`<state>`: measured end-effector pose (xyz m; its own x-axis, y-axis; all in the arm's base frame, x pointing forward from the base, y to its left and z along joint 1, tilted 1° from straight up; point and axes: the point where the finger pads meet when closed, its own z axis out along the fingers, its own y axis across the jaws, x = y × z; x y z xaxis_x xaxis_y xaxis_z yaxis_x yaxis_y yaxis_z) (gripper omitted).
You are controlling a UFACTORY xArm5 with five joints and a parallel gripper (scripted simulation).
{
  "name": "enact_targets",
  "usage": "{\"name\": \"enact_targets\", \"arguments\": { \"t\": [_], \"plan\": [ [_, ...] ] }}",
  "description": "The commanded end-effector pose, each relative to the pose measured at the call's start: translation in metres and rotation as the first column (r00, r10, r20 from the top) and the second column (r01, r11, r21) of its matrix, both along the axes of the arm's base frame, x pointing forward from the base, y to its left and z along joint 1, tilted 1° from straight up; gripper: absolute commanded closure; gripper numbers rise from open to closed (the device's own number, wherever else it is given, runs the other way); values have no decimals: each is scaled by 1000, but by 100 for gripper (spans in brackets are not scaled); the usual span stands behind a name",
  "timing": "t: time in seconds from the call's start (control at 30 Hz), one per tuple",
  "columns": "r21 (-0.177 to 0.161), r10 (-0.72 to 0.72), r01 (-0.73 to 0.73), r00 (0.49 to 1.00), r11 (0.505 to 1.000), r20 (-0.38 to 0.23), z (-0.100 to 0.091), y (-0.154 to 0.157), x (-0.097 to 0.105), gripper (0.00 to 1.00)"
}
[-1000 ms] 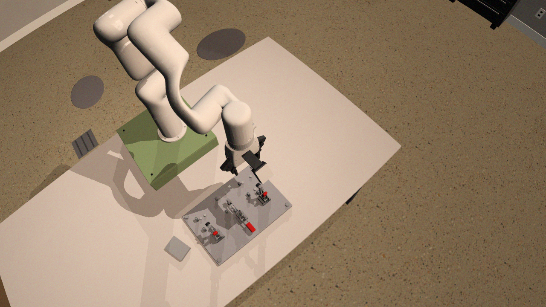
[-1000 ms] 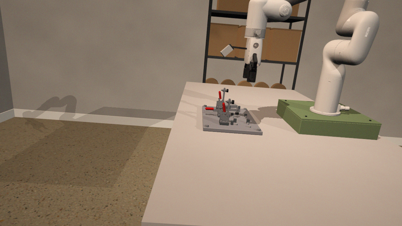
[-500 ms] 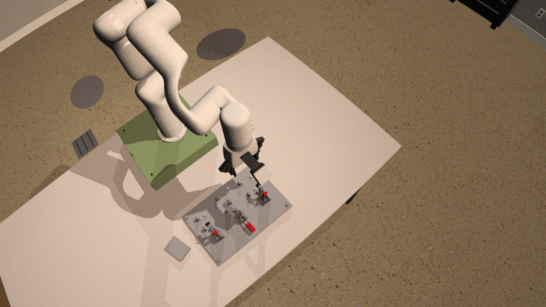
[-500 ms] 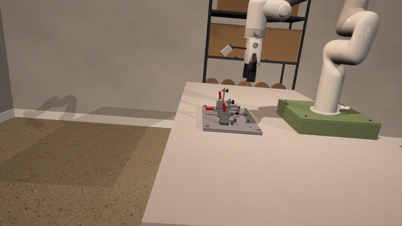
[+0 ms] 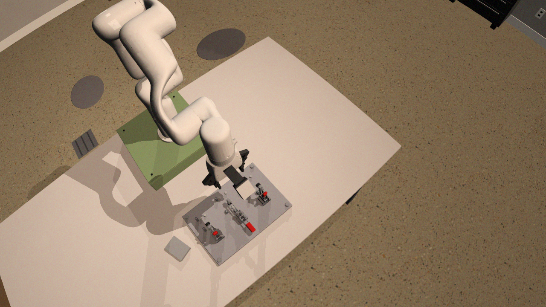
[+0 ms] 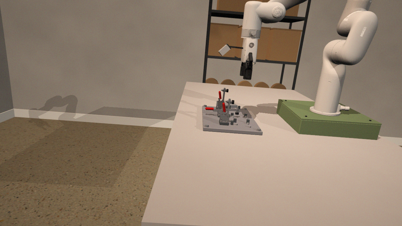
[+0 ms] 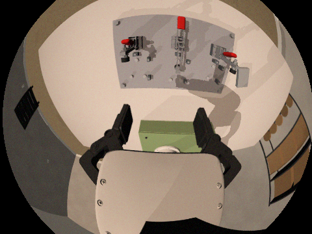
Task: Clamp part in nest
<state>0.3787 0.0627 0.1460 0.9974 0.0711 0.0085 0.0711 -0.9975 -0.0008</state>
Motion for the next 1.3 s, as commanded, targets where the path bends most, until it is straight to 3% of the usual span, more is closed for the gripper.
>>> {"name": "enact_targets", "arguments": {
  "t": [0.0, 0.17, 0.6, 0.73, 0.97, 1.27],
  "plan": [
    [-1, 2, -2, 1000, 1000, 2, 1, -48, 8, 0],
    [-2, 2, -2, 1000, 1000, 1, 0, -68, 10, 0],
    [-2, 2, -2, 1000, 1000, -6, -2, -188, 25, 0],
    [-2, 2, -2, 1000, 1000, -6, -3, -199, 26, 0],
    [-1, 2, -2, 1000, 1000, -9, -4, -262, 34, 0],
    [0, 2, -3, 1000, 1000, -10, -4, -292, 37, 0]
  ]
}}
